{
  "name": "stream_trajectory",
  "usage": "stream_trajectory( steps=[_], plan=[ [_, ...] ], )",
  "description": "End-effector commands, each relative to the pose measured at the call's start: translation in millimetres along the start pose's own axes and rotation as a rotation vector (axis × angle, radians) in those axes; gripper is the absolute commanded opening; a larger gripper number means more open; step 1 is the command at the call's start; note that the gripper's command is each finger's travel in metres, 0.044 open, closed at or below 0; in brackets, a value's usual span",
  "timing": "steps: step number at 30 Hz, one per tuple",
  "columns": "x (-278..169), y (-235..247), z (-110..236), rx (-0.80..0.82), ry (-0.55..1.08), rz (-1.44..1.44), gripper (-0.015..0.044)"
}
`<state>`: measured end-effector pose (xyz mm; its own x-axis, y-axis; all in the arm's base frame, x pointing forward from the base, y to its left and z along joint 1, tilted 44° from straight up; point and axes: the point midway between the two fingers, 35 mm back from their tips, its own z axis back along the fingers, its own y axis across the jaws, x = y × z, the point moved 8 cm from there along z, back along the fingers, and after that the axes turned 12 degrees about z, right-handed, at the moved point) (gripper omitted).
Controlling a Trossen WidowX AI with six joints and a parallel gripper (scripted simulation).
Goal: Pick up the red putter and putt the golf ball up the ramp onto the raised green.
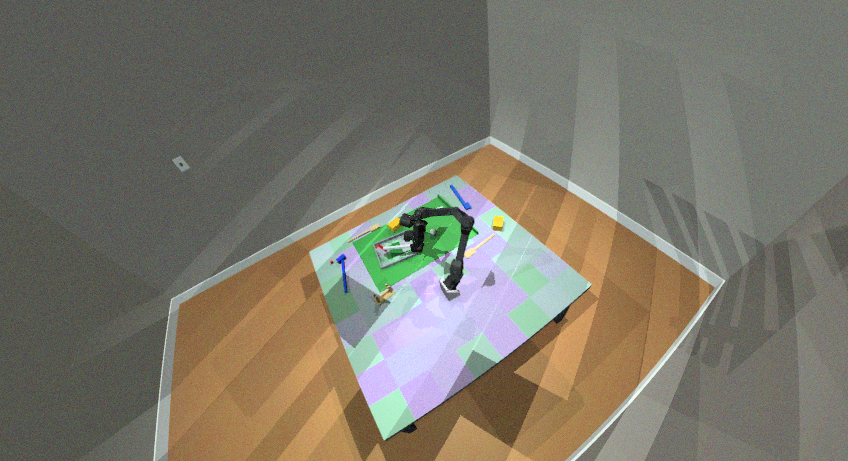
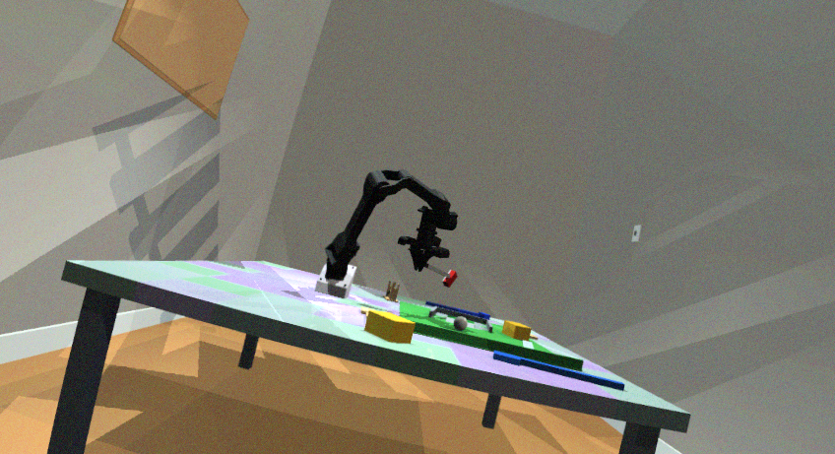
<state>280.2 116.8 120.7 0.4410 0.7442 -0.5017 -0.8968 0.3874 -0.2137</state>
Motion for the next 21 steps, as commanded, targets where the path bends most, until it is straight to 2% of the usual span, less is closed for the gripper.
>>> stream_trajectory(
  steps=[1,21],
  plan=[
    [-28.5,-10.0,7.7,-0.018,0.017,-0.148,0.0],
    [-159.8,-25.1,32.2,-0.119,0.105,-0.821,0.0]
  ],
)
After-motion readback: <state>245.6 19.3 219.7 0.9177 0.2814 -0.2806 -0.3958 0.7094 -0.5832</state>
